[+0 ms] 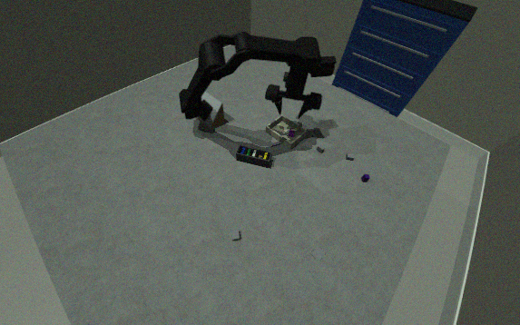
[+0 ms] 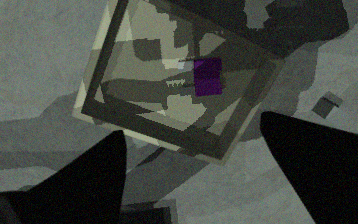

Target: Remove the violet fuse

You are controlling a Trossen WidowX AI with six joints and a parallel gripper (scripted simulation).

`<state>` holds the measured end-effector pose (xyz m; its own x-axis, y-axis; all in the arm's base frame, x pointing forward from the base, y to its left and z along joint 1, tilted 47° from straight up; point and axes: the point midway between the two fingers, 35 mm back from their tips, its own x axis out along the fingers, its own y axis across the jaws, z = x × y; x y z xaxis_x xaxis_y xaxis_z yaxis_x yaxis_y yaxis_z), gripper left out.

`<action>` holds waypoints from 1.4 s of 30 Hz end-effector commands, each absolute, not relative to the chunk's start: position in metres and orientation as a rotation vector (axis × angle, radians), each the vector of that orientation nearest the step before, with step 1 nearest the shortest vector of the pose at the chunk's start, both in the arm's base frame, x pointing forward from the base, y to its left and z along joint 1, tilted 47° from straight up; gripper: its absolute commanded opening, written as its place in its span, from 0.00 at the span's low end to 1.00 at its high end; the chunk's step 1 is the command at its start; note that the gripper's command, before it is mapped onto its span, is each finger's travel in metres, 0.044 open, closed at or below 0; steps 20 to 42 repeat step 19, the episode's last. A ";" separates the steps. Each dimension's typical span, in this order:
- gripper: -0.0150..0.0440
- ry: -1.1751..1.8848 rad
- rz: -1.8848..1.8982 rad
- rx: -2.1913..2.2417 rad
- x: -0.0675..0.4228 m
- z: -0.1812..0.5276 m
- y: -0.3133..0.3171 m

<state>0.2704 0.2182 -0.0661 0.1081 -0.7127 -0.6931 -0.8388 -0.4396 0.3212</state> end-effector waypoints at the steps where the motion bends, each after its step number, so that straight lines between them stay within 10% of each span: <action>1: 0.81 1.577 1.240 -2.211 0.271 -0.066 0.218; 42: 0.81 1.572 1.241 -2.219 0.271 -0.066 0.218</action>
